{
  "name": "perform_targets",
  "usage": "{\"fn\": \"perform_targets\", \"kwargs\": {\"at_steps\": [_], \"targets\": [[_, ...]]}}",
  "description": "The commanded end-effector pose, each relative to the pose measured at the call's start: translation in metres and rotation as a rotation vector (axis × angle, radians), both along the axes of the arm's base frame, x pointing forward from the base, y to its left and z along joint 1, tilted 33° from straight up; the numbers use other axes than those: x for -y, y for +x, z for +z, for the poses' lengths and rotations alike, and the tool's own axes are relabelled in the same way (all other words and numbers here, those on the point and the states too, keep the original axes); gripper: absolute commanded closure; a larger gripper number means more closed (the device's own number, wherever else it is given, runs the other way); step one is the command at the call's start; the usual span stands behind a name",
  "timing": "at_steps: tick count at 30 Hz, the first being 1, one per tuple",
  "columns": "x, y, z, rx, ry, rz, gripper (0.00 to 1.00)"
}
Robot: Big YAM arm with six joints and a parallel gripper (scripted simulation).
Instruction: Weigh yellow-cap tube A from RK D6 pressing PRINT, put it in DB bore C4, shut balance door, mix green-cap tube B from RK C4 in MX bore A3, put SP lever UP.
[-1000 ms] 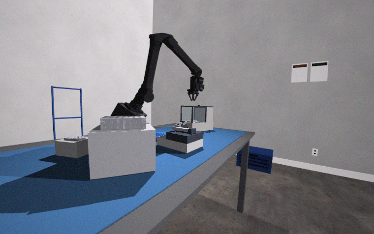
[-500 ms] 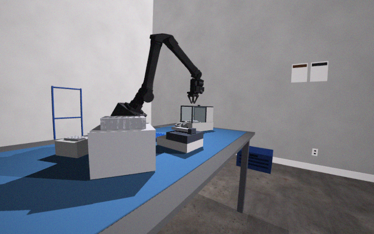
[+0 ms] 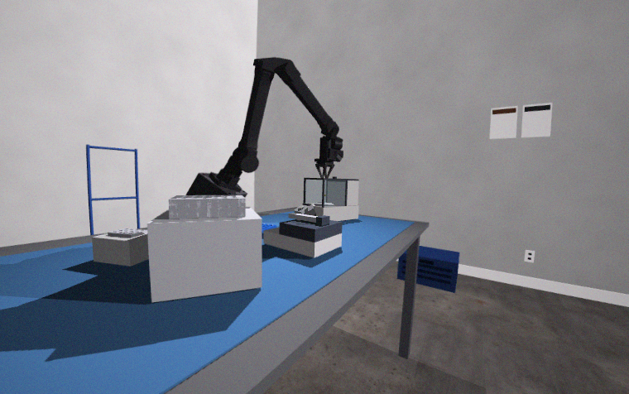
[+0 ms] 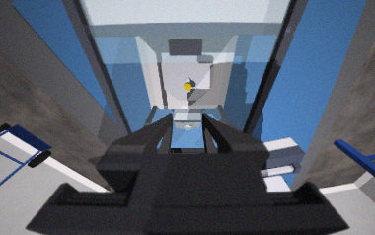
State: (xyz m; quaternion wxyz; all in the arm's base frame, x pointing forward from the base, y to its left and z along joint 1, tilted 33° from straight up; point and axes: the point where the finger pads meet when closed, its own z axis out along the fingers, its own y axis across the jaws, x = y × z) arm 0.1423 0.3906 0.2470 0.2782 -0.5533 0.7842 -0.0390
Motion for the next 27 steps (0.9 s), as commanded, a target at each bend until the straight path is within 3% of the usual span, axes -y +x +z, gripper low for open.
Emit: {"fn": "perform_targets", "kwargs": {"at_steps": [1,9,10,12,24,26,27], "targets": [[-0.005,0.008,-0.007,0.004,-0.002,0.004,0.64],[-0.007,0.013,-0.013,0.006,0.004,0.004,0.64],[-0.016,0.013,-0.002,0.011,0.030,0.011,0.64],[-0.009,0.015,-0.020,0.004,-0.002,0.004,0.64],[-0.013,0.025,-0.035,0.005,0.002,0.004,0.64],[-0.013,0.025,-0.035,0.005,0.002,0.004,0.64],[-0.023,0.025,-0.019,0.015,0.039,0.011,0.64]]}}
